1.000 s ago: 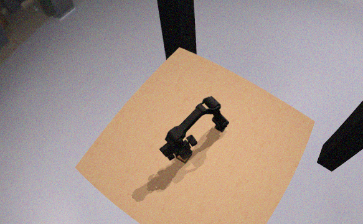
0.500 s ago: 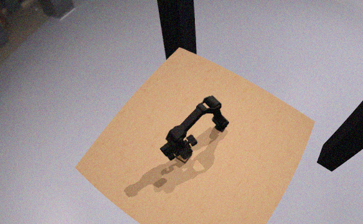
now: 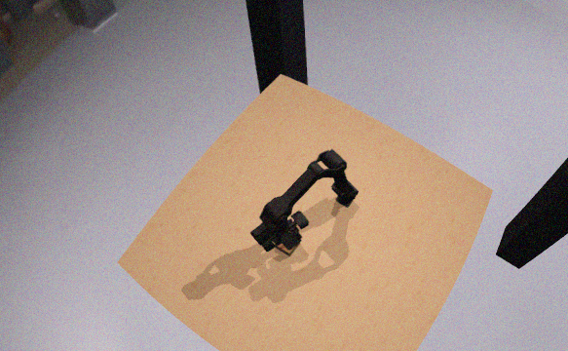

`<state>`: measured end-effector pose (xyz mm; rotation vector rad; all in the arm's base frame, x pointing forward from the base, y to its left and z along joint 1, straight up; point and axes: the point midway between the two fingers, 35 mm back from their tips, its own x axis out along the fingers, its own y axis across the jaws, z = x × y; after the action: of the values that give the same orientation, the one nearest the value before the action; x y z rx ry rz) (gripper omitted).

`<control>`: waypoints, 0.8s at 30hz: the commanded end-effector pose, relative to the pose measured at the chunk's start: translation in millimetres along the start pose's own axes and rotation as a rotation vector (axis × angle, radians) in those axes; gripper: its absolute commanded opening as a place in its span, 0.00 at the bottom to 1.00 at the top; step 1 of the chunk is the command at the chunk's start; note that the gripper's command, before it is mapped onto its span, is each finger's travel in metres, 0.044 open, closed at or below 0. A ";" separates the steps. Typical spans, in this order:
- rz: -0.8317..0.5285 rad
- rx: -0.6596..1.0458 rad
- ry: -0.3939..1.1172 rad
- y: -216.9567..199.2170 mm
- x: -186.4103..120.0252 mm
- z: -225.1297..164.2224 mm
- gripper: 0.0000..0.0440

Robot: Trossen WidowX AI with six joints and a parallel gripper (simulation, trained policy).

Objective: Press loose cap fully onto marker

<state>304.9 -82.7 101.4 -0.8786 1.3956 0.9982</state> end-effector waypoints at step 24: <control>0.044 -0.017 0.030 3.7 20.3 -6.6 0.26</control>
<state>304.8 -83.6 99.0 -0.9031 1.3931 1.0100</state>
